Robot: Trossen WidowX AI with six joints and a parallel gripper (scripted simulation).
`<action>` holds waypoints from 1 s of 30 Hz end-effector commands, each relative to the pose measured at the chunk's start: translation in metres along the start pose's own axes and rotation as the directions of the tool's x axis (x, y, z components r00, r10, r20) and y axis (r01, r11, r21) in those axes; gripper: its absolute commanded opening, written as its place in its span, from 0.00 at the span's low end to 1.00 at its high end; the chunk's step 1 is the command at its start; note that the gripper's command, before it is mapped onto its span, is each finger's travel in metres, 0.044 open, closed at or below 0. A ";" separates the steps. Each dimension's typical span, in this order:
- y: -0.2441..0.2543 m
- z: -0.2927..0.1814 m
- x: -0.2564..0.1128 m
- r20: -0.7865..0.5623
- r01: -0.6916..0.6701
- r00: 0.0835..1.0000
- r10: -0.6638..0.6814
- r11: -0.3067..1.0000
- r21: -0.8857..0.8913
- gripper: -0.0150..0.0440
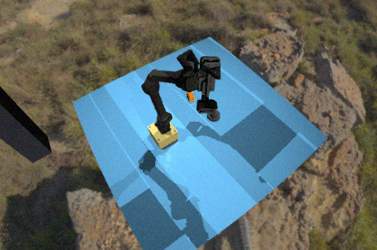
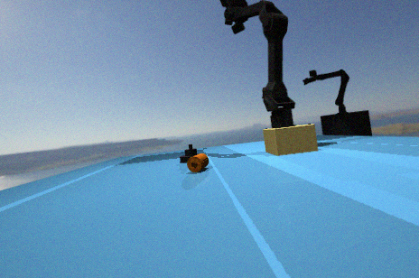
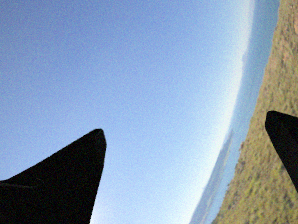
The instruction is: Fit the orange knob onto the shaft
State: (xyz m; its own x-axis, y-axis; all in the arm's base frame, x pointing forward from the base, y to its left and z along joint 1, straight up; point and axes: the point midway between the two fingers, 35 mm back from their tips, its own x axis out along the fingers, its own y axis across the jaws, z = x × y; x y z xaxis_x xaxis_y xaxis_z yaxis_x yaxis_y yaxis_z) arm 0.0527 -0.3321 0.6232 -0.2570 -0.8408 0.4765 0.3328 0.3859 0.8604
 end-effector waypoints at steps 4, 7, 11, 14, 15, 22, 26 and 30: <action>-0.027 -0.128 -0.044 -0.365 -0.032 0.928 -0.082 0.955 -0.294 1.00; -0.036 -0.179 -0.076 -0.513 -0.115 0.851 -0.115 0.911 -0.395 1.00; -0.048 -0.238 -0.128 -0.679 -0.265 0.717 -0.158 0.839 -0.475 1.00; -0.056 -0.276 -0.173 -0.778 -0.397 0.599 -0.189 0.774 -0.494 1.00; -0.058 -0.287 -0.189 -0.807 -0.444 0.556 -0.200 0.750 -0.491 1.00; -0.076 -0.342 -0.315 -0.932 -0.756 0.228 -0.281 0.553 -0.351 1.00; -0.088 -0.355 -0.393 -0.941 -0.888 0.034 -0.335 0.421 -0.182 1.00; -0.102 -0.353 -0.471 -0.905 -0.959 -0.151 -0.398 0.281 0.036 1.00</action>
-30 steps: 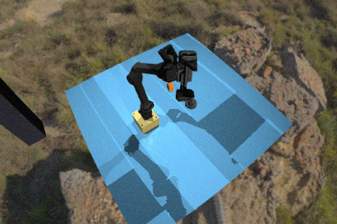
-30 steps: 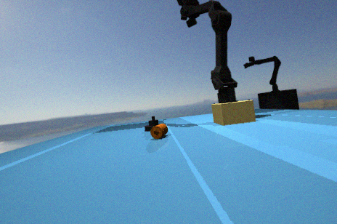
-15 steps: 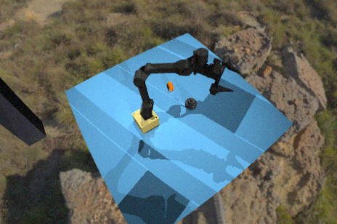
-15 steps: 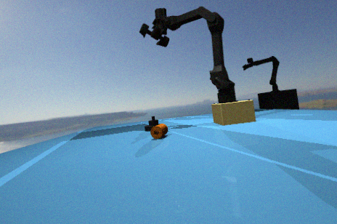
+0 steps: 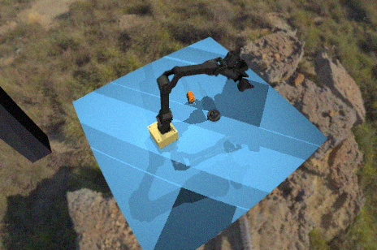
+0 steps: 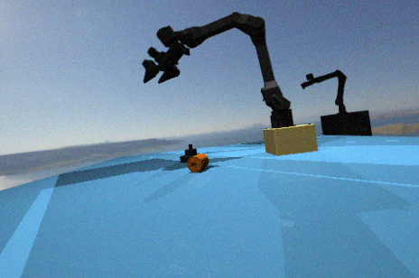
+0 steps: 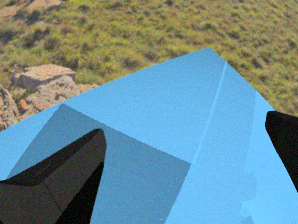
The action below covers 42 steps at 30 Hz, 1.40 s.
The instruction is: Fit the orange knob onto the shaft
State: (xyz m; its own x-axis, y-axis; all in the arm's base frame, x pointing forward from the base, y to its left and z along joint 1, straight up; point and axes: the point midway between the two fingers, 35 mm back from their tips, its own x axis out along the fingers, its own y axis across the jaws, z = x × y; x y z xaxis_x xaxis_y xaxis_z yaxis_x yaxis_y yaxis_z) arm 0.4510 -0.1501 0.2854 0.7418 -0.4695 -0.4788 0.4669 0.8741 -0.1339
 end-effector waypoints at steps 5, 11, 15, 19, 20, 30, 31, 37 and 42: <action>0.122 -0.097 -0.006 -0.299 -0.339 0.926 0.229 0.855 -0.393 1.00; 0.195 -0.184 -0.045 -0.543 -0.611 0.783 0.303 0.534 -0.584 1.00; 0.228 -0.246 -0.084 -0.697 -0.752 0.659 0.281 0.235 -0.616 1.00; 0.245 -0.309 -0.131 -0.829 -0.830 0.526 0.193 -0.100 -0.549 1.00; 0.246 -0.317 -0.138 -0.843 -0.834 0.508 0.176 -0.143 -0.533 1.00; 0.249 -0.338 -0.135 -0.854 -0.836 0.495 0.162 -0.178 -0.518 1.00; 0.250 -0.343 -0.132 -0.854 -0.836 0.495 0.162 -0.178 -0.518 1.00; 0.250 -0.345 -0.131 -0.854 -0.836 0.495 0.162 -0.178 -0.518 1.00; 0.252 -0.351 -0.127 -0.854 -0.836 0.495 0.162 -0.178 -0.518 1.00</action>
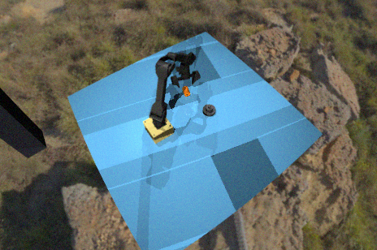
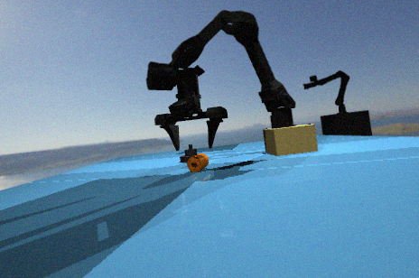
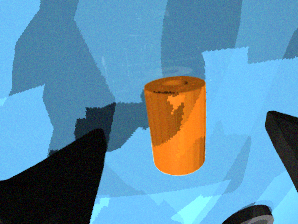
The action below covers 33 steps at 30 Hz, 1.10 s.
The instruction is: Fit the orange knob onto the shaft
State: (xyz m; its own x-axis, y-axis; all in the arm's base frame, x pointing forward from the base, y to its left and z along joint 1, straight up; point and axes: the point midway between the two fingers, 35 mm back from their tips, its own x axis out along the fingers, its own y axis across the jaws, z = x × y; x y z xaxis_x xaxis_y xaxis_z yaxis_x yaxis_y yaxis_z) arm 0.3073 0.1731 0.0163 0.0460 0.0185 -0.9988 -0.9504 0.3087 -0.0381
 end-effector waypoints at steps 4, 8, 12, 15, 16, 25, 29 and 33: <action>0.002 -0.001 0.015 -0.007 -0.013 1.000 0.013 1.000 -0.007 1.00; 0.002 -0.001 0.021 -0.007 -0.013 1.000 0.013 1.000 -0.006 1.00; 0.002 -0.001 0.028 -0.007 -0.013 1.000 0.013 1.000 -0.005 1.00; 0.002 -0.001 0.033 -0.007 -0.013 1.000 0.013 1.000 -0.005 1.00; 0.003 -0.001 0.034 -0.007 -0.013 1.000 0.013 1.000 -0.005 1.00; 0.003 -0.002 0.046 -0.007 -0.013 1.000 0.013 1.000 -0.007 1.00; 0.003 -0.002 0.046 -0.007 -0.013 1.000 0.013 1.000 -0.007 0.82; 0.003 -0.002 0.046 -0.007 -0.013 1.000 0.013 1.000 -0.007 0.66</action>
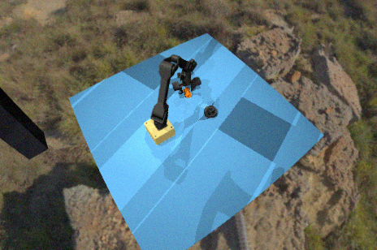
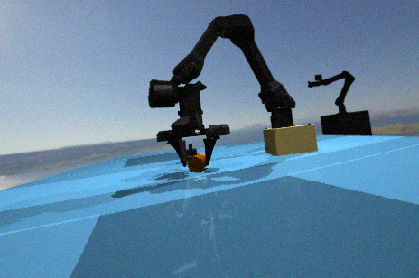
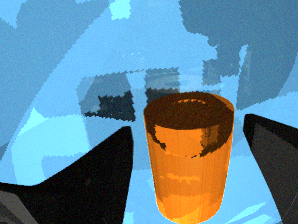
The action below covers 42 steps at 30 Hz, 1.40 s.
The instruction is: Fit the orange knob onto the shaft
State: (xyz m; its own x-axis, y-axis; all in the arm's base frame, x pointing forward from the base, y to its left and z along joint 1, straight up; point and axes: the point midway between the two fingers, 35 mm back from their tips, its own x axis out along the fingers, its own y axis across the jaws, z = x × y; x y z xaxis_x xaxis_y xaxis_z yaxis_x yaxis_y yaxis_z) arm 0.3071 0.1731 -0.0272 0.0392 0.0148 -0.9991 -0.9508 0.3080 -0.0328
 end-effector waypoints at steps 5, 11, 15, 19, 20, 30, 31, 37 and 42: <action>0.001 0.000 0.003 -0.002 -0.008 1.000 0.008 1.000 -0.007 0.66; 0.001 0.000 0.003 -0.002 -0.008 1.000 0.008 1.000 -0.007 0.62; 0.001 0.000 0.003 -0.002 -0.008 1.000 0.008 1.000 -0.007 0.57; 0.001 0.000 0.003 0.000 -0.007 1.000 0.007 1.000 -0.006 0.56; 0.001 0.000 0.002 0.004 -0.007 1.000 0.007 1.000 -0.005 0.56; 0.000 -0.008 -0.005 0.145 -0.004 0.989 0.004 1.000 0.000 0.56; 0.000 -0.008 -0.005 0.160 -0.004 0.987 0.004 1.000 0.000 0.56; 0.000 -0.013 -0.008 0.245 -0.004 0.969 0.004 1.000 0.001 0.56; 0.000 -0.018 -0.010 0.312 -0.004 0.950 0.003 1.000 0.001 0.56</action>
State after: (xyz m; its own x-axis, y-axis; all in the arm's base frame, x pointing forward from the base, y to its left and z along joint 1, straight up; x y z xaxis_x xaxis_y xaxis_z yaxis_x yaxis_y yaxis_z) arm 0.3021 0.1587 -0.0196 0.1171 0.2755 -0.9541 -0.9495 0.3127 -0.0262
